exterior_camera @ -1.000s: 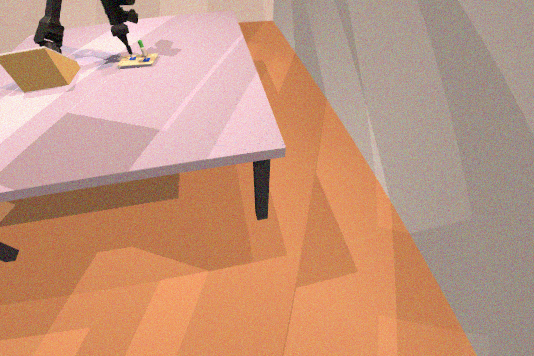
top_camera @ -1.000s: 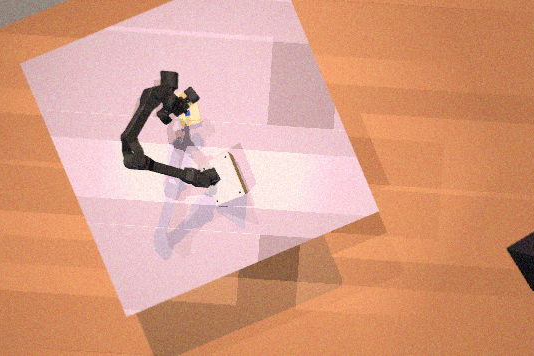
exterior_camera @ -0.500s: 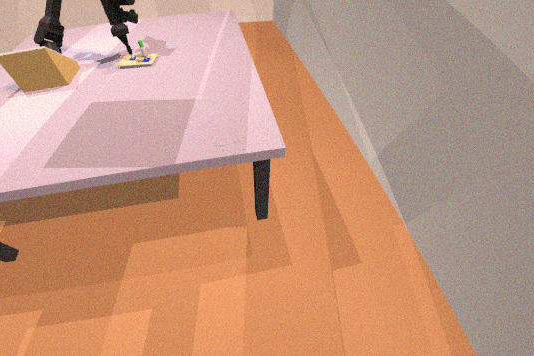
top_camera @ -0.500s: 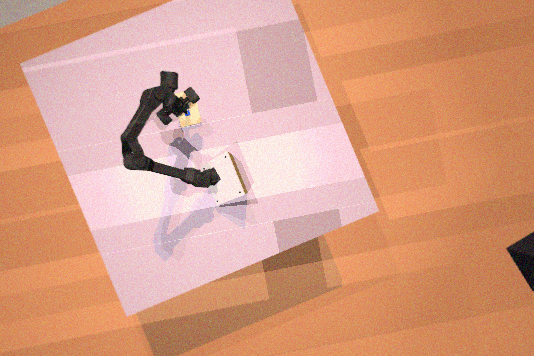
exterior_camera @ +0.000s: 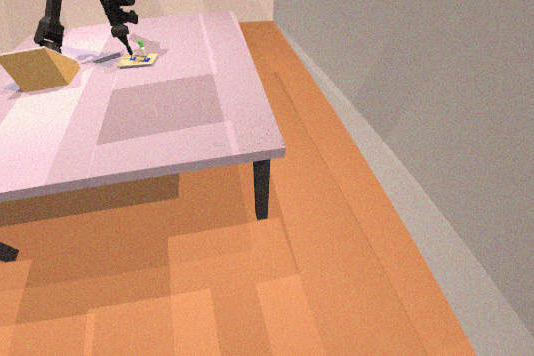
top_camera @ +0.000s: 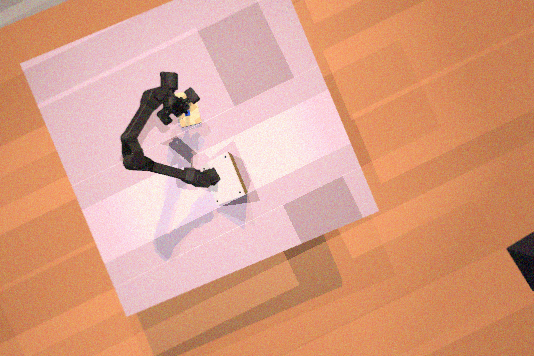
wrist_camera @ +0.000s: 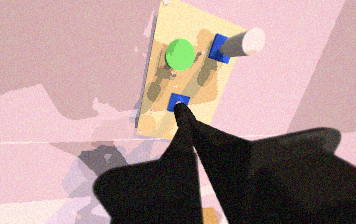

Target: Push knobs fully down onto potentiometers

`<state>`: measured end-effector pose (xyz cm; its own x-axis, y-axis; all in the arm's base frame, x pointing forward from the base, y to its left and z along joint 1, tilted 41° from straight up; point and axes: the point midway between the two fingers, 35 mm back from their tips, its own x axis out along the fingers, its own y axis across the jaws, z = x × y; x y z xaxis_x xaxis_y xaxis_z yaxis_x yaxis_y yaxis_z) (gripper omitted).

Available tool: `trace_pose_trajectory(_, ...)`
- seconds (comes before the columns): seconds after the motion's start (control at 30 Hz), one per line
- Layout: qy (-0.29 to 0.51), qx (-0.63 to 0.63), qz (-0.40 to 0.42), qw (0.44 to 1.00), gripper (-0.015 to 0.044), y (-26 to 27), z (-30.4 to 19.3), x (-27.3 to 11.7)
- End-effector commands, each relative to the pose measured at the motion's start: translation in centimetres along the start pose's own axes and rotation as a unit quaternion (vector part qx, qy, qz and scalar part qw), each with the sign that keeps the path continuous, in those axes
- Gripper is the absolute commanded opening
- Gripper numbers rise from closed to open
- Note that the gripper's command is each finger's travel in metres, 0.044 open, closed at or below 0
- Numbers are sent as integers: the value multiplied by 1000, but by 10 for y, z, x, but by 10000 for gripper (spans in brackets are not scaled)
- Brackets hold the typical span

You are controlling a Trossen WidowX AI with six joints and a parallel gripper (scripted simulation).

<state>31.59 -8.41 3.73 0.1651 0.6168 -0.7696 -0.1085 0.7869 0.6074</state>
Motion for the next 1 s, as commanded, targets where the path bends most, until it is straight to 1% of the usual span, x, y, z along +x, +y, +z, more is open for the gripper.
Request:
trace_pose_trajectory(0.0, 6, -7, 7, 1000, 0, 2, 2, 15)
trace_pose_trajectory(0.97, 6, -7, 7, 1000, 0, 2, 2, 22)
